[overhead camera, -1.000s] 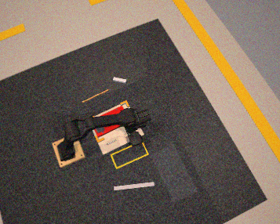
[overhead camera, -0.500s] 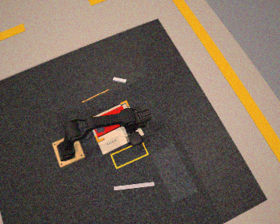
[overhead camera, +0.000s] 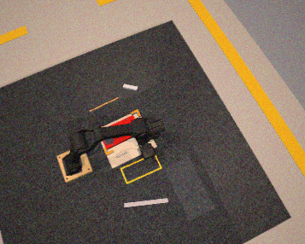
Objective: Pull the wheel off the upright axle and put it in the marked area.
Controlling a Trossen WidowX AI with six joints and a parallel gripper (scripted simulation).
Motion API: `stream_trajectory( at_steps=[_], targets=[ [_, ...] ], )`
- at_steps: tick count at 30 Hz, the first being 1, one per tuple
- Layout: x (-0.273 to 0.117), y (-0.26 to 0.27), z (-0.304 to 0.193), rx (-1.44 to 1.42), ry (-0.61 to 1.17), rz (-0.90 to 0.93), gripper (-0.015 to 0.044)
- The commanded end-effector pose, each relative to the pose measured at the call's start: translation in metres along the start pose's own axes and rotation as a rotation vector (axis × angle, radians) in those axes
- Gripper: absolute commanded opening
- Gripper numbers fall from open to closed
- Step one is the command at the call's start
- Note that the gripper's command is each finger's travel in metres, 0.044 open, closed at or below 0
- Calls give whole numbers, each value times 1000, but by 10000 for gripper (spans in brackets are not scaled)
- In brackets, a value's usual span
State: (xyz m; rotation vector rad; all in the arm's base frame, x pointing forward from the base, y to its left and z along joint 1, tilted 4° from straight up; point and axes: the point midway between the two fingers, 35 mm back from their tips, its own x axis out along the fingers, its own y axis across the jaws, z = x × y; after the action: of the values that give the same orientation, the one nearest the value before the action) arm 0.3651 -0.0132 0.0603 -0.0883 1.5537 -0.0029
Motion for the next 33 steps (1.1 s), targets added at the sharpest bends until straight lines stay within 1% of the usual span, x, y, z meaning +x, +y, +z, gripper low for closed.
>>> stream_trajectory(
  at_steps=[1, 32, 33],
  targets=[
    [-8, 1, 0, 0, -7, -1, 0],
    [-18, 0, 0, 0, -8, -3, 0],
    [-6, 0, 1, 0, 1, -1, 26]
  ],
)
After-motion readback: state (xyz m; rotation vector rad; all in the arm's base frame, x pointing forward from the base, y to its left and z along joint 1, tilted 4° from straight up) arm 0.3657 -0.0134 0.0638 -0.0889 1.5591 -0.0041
